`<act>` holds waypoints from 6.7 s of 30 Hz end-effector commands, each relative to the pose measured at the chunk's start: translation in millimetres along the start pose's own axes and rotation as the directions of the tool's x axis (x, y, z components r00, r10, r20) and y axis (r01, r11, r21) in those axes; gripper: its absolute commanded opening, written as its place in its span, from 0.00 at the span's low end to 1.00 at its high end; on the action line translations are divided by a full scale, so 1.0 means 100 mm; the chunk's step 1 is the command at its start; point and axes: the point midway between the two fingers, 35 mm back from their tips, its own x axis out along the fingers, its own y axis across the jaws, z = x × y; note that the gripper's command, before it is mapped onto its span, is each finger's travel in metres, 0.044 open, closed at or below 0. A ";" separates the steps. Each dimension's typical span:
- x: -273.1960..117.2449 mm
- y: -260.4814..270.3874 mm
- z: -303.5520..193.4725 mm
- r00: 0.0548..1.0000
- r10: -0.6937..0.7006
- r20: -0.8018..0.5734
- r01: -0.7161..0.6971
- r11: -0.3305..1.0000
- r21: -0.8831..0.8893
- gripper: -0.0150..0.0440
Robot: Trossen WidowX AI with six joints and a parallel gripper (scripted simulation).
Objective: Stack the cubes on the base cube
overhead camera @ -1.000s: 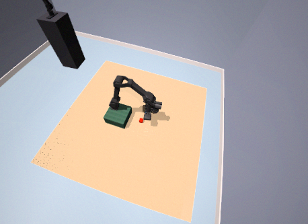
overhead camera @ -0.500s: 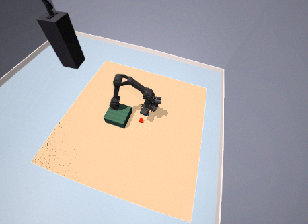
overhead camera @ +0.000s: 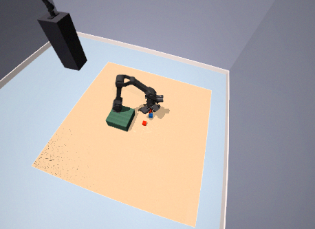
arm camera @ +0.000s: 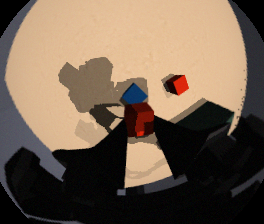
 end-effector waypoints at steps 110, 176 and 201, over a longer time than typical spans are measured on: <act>-0.43 -1.04 0.34 1.000 -0.010 0.005 0.001 0.461 0.888 0.70; 0.36 -1.03 0.39 1.000 -0.010 0.005 0.001 0.461 0.888 0.43; -0.41 -1.03 0.36 1.000 -0.010 0.005 0.000 0.461 0.888 0.43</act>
